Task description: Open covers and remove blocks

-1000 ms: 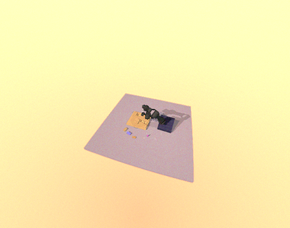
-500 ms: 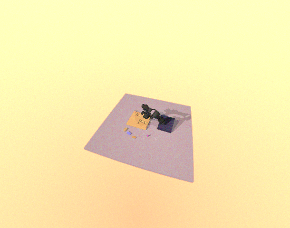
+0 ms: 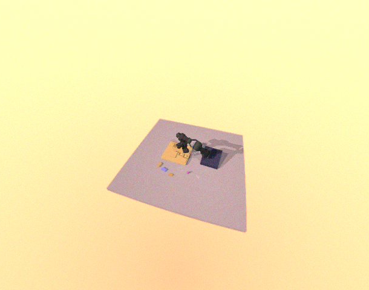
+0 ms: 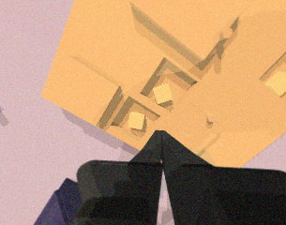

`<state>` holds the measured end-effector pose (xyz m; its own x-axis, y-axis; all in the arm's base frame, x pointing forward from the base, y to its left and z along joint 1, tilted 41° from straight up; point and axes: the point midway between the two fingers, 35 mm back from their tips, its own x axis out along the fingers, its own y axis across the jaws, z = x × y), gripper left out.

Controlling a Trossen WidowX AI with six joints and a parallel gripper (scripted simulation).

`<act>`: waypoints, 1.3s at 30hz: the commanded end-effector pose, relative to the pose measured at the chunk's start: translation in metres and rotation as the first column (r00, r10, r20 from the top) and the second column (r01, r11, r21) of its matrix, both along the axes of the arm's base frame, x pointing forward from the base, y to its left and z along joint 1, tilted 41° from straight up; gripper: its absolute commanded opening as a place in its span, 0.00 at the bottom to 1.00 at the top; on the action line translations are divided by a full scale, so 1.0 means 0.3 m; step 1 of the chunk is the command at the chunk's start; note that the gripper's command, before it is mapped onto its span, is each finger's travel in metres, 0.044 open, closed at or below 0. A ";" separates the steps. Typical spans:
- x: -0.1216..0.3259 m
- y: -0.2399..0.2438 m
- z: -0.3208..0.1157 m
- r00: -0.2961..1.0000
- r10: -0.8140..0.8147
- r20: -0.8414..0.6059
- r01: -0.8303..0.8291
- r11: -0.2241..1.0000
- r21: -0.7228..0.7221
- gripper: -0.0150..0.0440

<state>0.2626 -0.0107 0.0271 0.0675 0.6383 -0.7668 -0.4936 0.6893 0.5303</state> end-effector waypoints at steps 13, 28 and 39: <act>0.175 0.089 0.123 0.200 -0.711 -0.674 0.790 0.524 -0.319 0.25; 0.243 0.146 0.186 -0.511 -0.577 -0.638 0.725 0.110 -0.680 0.25; 0.243 0.146 0.186 -0.511 -0.577 -0.638 0.725 0.110 -0.680 0.25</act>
<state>0.3326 0.0307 0.0800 0.0742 0.6465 -0.7593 0.9951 0.0022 0.0991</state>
